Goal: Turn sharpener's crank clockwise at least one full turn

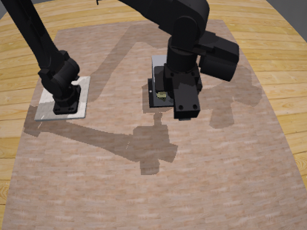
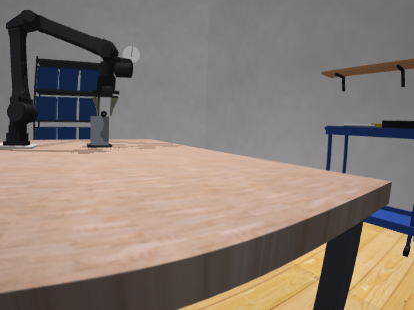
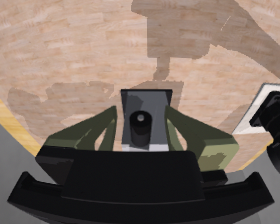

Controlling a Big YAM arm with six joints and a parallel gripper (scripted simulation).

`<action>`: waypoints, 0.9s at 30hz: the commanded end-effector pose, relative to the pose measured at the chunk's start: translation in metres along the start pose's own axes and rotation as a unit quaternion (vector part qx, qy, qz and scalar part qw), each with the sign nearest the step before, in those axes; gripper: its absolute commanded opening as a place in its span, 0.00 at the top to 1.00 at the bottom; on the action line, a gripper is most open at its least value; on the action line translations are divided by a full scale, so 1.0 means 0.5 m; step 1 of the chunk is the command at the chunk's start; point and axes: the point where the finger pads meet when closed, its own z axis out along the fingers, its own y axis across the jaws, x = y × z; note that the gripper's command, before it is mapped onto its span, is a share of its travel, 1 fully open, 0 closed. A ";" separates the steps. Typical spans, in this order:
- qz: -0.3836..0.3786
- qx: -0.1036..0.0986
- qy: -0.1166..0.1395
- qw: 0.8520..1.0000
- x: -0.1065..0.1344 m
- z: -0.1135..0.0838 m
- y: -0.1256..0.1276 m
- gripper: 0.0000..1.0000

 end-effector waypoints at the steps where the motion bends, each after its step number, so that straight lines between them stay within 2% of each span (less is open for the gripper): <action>1: -0.002 -0.014 -0.005 1.000 -0.003 -0.020 0.023 0.49; 8: -0.002 -0.014 -0.005 1.000 -0.003 -0.020 0.023 0.49; 9: -0.001 -0.014 -0.004 1.000 0.001 -0.034 0.040 0.49; 11: -0.004 -0.028 -0.010 1.000 0.005 -0.066 0.039 0.49; 16: -0.005 -0.030 -0.010 0.999 0.006 -0.096 0.036 0.49; 18: -0.003 -0.022 -0.007 1.000 0.003 -0.094 0.036 0.49; 21: -0.003 -0.022 -0.007 1.000 0.003 -0.100 0.035 0.49; 22: 0.001 -0.002 0.001 1.000 0.011 -0.073 0.001 0.49; 23: -0.004 -0.028 -0.010 1.000 0.006 -0.120 0.030 0.49; 27: -0.004 -0.031 -0.011 0.999 0.006 -0.146 0.031 0.49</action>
